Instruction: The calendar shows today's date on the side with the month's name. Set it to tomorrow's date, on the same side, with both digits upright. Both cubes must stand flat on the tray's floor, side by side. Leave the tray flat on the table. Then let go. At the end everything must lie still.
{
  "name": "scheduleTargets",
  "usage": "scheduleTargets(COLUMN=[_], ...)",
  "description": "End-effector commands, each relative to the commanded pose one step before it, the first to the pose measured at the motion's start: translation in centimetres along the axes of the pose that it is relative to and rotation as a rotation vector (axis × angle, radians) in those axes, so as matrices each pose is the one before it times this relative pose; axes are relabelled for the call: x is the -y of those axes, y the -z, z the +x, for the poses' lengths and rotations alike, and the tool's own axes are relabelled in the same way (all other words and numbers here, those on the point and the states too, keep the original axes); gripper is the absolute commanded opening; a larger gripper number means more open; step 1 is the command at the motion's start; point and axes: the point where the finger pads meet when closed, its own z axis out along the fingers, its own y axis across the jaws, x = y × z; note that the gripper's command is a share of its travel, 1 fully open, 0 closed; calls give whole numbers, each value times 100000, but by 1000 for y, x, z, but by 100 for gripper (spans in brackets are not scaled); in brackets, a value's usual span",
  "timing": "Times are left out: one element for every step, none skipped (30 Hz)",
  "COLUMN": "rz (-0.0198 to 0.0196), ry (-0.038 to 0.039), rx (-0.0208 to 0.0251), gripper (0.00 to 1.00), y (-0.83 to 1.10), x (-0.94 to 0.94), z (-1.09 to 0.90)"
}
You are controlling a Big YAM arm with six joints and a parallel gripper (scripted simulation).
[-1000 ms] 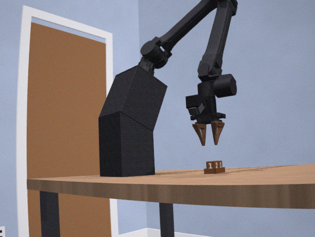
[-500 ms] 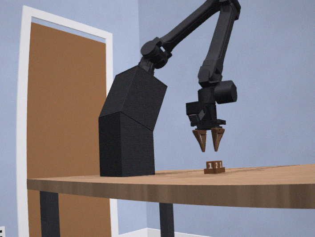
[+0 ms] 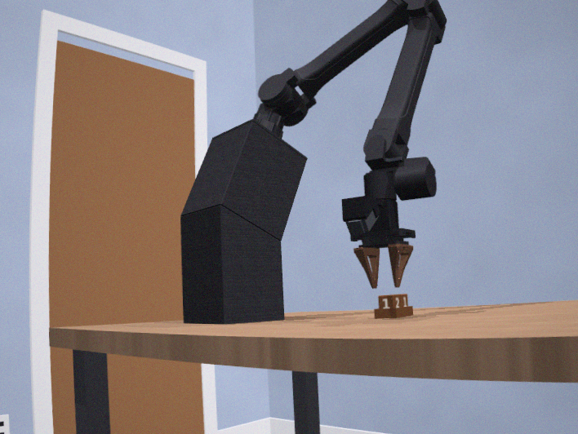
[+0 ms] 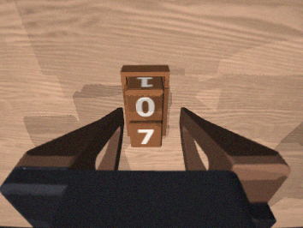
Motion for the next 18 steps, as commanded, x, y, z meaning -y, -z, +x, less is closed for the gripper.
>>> scheduleTargets(rz=[-3026, 315, 0, 0, 975, 402, 139, 109, -475, -936, -645, -145, 34, 238, 137, 7, 0, -1], ry=[1184, -137, 0, 0, -423, -174, -60, -47, 206, 406, 280, 138, -43, -170, -68, -2, 0, 0], rx=[282, 20, 0, 0, 58, -3, -8, 10, -31, -64, -44, -10, 25, 25, 9, 0, 0, 0], gripper=[45, 45, 45, 45, 45, 45, 45, 45, 45, 45, 45, 45, 45, 45, 45, 45, 45, 45], y=[-96, -158, 0, 0, -287, -125, -37, -31, 92, 193, 126, 5, -28, 1, 2, -2, 0, 0], x=[-1240, 155, 0, 0, 497, 216, 92, 73, -233, -473, -329, -80, 26, 157, 87, 4, 0, 0], z=[556, -45, 0, 0, -124, -37, 3, -1, 69, 125, 84, 10, -66, -33, -4, 0, 0, 0])
